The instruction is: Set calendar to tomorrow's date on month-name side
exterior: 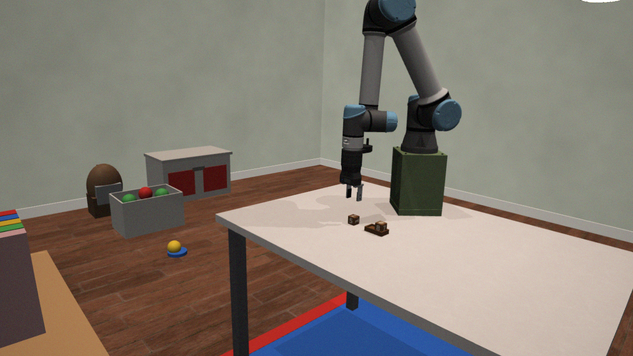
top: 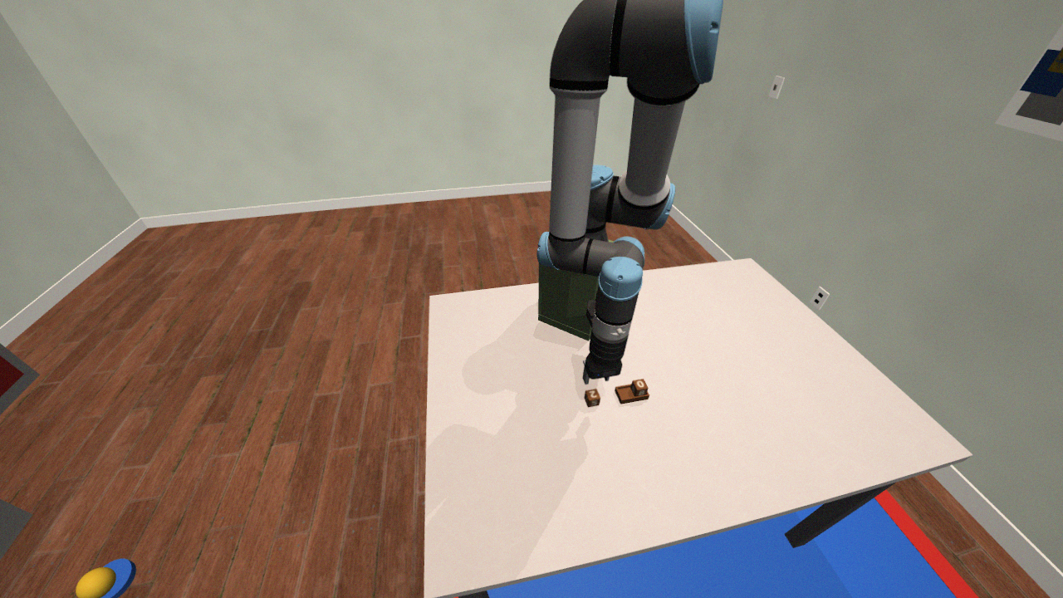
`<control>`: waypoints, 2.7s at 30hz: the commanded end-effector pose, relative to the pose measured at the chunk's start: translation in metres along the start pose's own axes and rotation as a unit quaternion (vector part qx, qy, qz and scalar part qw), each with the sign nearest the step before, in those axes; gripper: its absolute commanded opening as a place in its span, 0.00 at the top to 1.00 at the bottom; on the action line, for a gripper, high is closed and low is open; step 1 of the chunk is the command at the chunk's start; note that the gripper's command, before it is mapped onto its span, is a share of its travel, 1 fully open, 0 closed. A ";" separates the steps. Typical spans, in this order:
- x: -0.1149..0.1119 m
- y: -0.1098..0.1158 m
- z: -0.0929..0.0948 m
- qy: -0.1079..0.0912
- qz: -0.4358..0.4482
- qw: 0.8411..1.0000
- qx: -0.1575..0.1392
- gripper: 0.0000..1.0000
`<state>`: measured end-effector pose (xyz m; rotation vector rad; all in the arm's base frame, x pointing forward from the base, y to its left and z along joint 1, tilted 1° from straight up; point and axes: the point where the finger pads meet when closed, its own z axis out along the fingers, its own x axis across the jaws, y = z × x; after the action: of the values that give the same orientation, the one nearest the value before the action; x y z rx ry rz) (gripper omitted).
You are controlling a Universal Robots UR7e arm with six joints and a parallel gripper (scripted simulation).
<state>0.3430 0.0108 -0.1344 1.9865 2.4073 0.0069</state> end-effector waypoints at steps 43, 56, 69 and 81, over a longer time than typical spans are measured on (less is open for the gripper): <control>0.003 -0.007 -0.001 0.003 0.108 0.994 0.005 0.00; 0.005 -0.009 0.001 0.002 0.240 0.971 0.006 0.00; 0.007 -0.010 0.003 0.001 0.411 0.911 0.006 0.00; 0.006 -0.009 0.004 0.000 0.534 0.846 0.006 0.00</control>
<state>0.3346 0.0146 -0.1375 2.8976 1.1999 0.0151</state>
